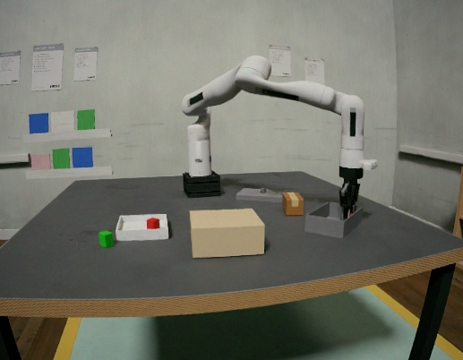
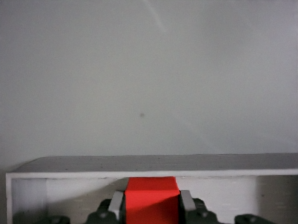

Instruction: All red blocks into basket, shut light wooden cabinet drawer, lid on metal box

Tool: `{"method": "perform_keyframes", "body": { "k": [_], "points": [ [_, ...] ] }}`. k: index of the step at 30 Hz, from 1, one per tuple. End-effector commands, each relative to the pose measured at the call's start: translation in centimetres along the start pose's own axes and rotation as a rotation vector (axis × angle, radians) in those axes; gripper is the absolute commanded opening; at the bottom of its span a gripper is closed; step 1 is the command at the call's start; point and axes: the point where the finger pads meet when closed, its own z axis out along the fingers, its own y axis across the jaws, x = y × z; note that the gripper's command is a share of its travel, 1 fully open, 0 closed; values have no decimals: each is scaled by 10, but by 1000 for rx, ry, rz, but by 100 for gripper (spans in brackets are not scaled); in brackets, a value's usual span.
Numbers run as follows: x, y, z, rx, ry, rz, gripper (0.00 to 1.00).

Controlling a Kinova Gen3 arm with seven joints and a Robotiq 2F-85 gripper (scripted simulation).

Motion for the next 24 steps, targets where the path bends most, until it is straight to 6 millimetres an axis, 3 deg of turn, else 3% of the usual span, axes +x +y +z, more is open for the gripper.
{"method": "perform_keyframes", "body": {
  "k": [1, 14, 24],
  "points": [
    [0, 0, -1, 0, 1, 0, 10],
    [0, 0, -4, 0, 1, 0, 10],
    [0, 0, -28, 0, 1, 0, 10]
  ]
}}
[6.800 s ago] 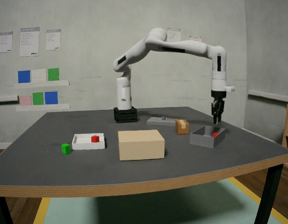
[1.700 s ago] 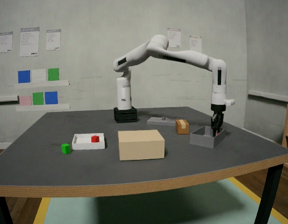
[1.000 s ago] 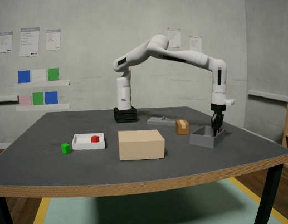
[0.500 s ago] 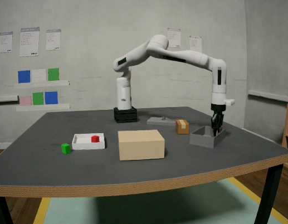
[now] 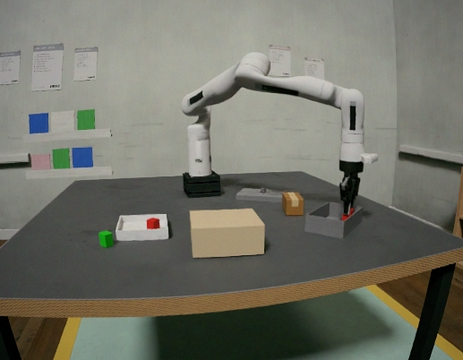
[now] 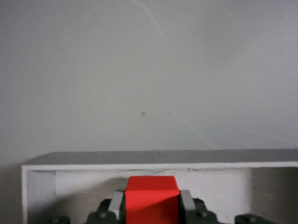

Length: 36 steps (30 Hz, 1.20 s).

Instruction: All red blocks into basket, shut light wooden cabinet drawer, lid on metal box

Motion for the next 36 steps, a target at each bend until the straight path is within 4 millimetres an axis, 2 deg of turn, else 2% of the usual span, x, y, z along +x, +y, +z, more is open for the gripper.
{"method": "perform_keyframes", "body": {
  "k": [1, 4, 19, 21, 29, 36],
  "points": [
    [1, 0, -13, 0, 3, 1, 10],
    [1, 0, -17, 0, 3, 1, 10],
    [1, 0, -82, 0, 3, 1, 10],
    [1, 0, -82, 0, 3, 1, 10],
    [1, 0, -109, 0, 3, 1, 10],
    [1, 0, -122, 0, 3, 1, 10]
  ]
}}
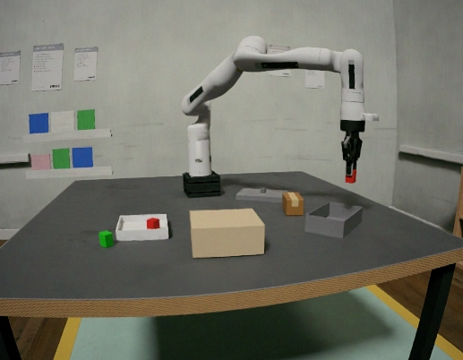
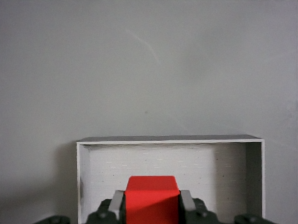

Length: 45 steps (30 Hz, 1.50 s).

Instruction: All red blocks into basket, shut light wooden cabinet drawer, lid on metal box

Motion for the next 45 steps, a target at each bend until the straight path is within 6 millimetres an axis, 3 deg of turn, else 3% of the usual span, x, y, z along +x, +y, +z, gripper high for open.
{"method": "perform_keyframes", "body": {
  "k": [1, 19, 25, 29, 34, 36, 40, 45],
  "points": [
    [1, 0, -6, 0, 2, 0, 10],
    [0, 1, -10, 0, 2, 0, 10],
    [-4, 18, -10, 1, 3, -2, 10],
    [-12, 48, -10, 2, 3, -6, 10],
    [-33, 107, -11, 5, 5, -14, 10],
    [-33, 107, -11, 5, 5, -14, 10],
    [-63, 167, -11, 7, 6, -23, 10],
    [-99, 219, -11, 8, 9, -37, 10]
  ]
}}
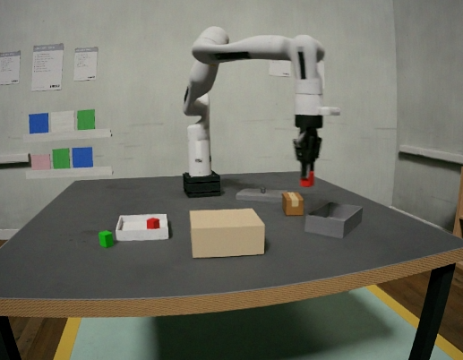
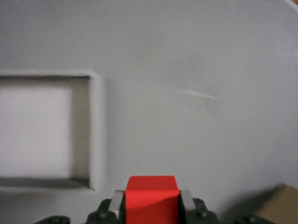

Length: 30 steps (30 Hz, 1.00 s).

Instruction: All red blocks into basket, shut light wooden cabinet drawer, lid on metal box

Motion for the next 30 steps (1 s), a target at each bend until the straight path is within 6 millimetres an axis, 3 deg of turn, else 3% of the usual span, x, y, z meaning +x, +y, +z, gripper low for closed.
{"method": "perform_keyframes", "body": {
  "k": [1, 6, 8, 9, 15, 23, 25, 26, 30],
  "points": [
    [-40, 57, -2, 2, 15, -18, 10],
    [-84, 101, -2, 1, 17, -33, 10],
    [-84, 101, -2, 1, 17, -33, 10],
    [-111, 126, -2, 0, 17, -36, 10],
    [-169, 165, -1, -3, 15, -54, 10],
    [-257, 209, 1, -6, 11, -70, 10],
    [-257, 209, 1, -6, 11, -70, 10],
    [-290, 225, 1, -6, 10, -72, 10],
    [-332, 241, 1, -6, 9, -76, 10]
  ]
}}
